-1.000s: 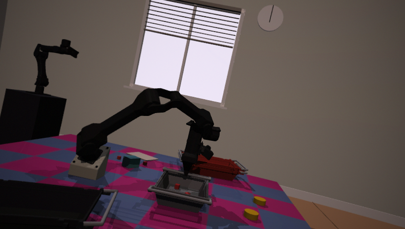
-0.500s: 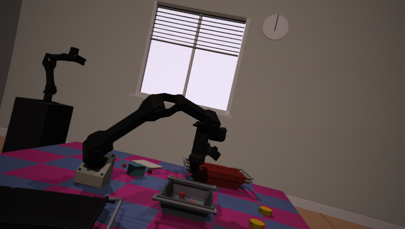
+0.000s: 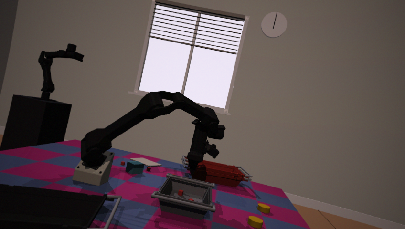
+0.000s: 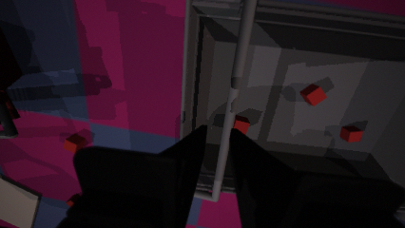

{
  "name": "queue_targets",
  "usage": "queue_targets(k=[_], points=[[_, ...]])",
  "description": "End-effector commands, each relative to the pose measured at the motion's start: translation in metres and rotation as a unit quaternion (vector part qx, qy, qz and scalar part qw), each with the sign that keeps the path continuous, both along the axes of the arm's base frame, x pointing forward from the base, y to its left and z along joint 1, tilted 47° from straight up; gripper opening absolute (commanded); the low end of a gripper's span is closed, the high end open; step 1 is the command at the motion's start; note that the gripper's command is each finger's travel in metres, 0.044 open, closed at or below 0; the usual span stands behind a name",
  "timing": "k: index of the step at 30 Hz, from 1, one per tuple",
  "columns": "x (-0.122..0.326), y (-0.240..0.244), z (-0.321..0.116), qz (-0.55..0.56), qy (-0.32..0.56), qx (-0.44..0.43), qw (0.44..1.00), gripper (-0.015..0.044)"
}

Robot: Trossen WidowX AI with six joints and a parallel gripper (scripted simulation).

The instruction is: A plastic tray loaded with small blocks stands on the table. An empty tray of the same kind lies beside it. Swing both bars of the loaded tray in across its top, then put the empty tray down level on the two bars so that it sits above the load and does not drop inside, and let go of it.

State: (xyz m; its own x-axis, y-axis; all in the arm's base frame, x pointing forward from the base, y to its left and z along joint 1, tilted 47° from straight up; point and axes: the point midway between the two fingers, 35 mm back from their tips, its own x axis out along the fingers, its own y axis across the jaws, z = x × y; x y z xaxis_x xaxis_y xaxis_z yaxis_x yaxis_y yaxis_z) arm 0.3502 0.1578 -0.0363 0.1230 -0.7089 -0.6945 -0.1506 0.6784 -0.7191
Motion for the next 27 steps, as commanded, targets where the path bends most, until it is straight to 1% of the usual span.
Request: queue_targets(k=[1,4,8,9,12,19,23,27], points=[[0.000,-0.001,0.000,0.001,0.001,-0.001,1.000,0.0084],[0.000,0.001,0.001,0.001,0.001,-0.001,1.000,0.0084],[-0.003,0.019,0.018,0.001,0.001,0.000,1.000,0.0084],[-0.001,0.002,0.007,0.001,0.006,-0.005,1.000,0.0084],[0.007,-0.008,0.020,0.004,0.008,-0.001,1.000,0.0084],[0.033,-0.053,0.074,0.013,0.010,0.009,1.000,0.0084],[0.045,-0.098,0.123,0.008,0.005,0.008,1.000,0.0084],[0.046,-0.139,0.164,0.003,0.000,0.003,1.000,0.0084]])
